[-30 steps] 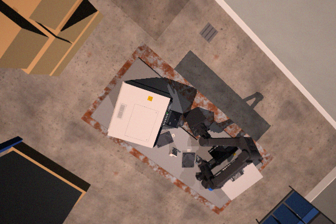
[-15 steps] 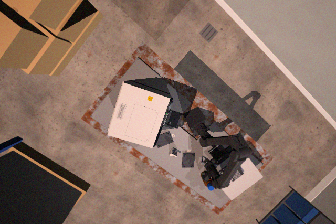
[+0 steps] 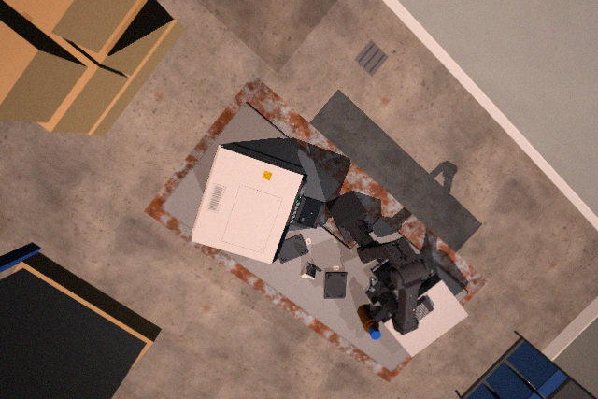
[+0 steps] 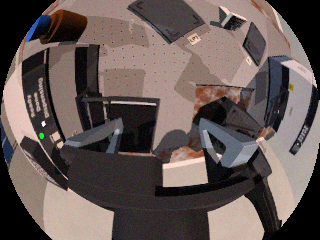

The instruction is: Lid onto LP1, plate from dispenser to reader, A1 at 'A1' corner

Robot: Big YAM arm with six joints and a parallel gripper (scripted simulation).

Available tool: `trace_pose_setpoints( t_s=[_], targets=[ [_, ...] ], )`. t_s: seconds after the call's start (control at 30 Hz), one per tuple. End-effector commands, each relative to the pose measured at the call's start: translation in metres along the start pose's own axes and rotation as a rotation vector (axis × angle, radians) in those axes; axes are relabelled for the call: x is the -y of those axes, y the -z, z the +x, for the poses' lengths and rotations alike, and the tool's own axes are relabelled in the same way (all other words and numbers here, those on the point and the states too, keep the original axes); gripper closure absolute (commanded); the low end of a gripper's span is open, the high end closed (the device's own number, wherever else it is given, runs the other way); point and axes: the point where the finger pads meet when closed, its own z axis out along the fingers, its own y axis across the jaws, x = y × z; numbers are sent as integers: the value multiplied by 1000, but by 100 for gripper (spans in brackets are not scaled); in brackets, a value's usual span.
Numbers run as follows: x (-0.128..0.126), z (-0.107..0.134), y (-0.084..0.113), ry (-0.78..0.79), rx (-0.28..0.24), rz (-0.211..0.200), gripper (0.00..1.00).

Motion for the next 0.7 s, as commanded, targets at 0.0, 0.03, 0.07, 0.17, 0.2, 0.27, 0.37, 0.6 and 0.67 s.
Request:
trace_pose_setpoints(
  t_s=[0.0,0.03,0.07,0.17,0.2,0.27,0.37,0.6,0.67],
  targets=[
    [-26,2,23,-50,32,-63,0],
    [-29,7,25,-45,28,-61,0],
    [-33,11,28,-61,26,-104,0],
    [-41,20,34,-80,30,-144,0],
    [-43,22,36,-83,32,-147,0],
    [-47,29,39,-102,24,-175,0],
    [-52,40,41,-96,19,-162,0],
    [-54,60,43,-108,-6,-168,0],
    [-58,69,48,-131,-33,-219,0]
  ],
)
